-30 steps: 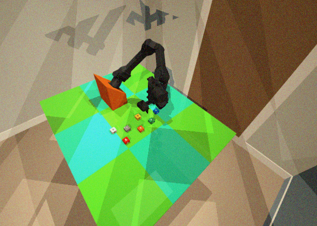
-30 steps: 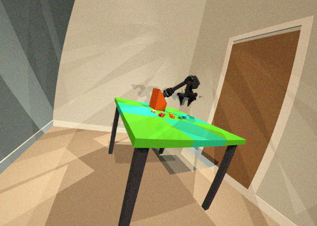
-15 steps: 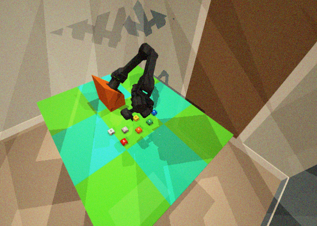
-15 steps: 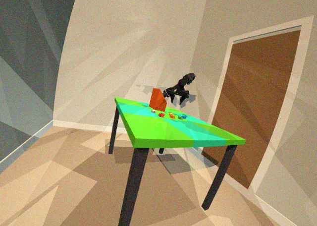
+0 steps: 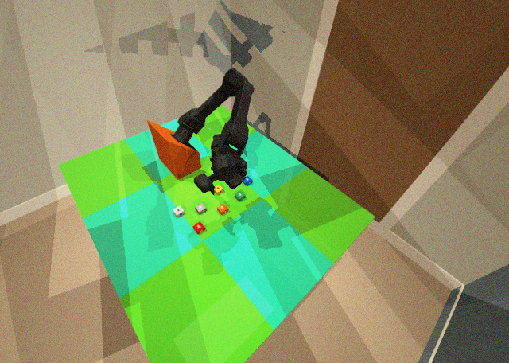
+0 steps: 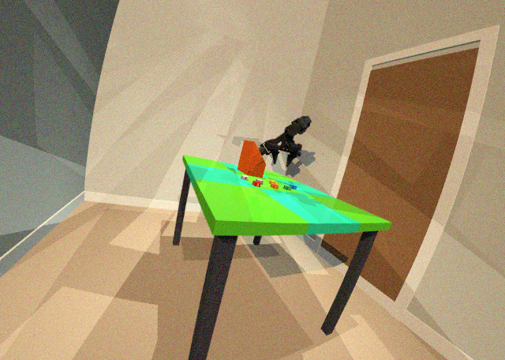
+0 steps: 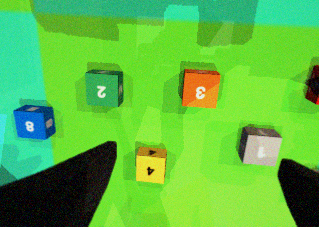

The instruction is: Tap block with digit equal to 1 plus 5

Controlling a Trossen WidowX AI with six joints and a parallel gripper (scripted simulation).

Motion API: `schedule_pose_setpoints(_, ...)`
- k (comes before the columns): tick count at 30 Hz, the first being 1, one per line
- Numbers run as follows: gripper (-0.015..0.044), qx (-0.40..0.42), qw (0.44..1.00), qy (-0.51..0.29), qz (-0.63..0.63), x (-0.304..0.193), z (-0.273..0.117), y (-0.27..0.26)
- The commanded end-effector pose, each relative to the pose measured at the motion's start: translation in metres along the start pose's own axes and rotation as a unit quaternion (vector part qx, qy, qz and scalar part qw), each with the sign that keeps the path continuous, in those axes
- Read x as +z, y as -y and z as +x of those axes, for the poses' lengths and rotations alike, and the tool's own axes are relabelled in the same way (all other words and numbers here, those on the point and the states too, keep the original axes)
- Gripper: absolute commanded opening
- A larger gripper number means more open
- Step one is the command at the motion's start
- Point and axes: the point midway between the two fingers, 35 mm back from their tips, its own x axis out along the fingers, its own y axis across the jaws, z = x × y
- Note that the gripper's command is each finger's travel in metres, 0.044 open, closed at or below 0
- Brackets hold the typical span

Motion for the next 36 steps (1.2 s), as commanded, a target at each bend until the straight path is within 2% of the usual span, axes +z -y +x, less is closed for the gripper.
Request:
schedule_pose_setpoints(1, 0.04, -0.001, 1.0, 0.0, -0.004, 0.0, 0.0, 0.001)
schedule_pose_setpoints(5, 0.04, -0.002, 1.0, 0.001, -0.003, 0.004, -0.001, 0.009)
schedule_pose_setpoints(14, 0.04, -0.004, 1.0, 0.002, -0.005, 0.021, -0.002, 0.127)
schedule_pose_setpoints(36, 0.04, -0.004, 1.0, 0.002, -0.005, 0.021, -0.002, 0.129)
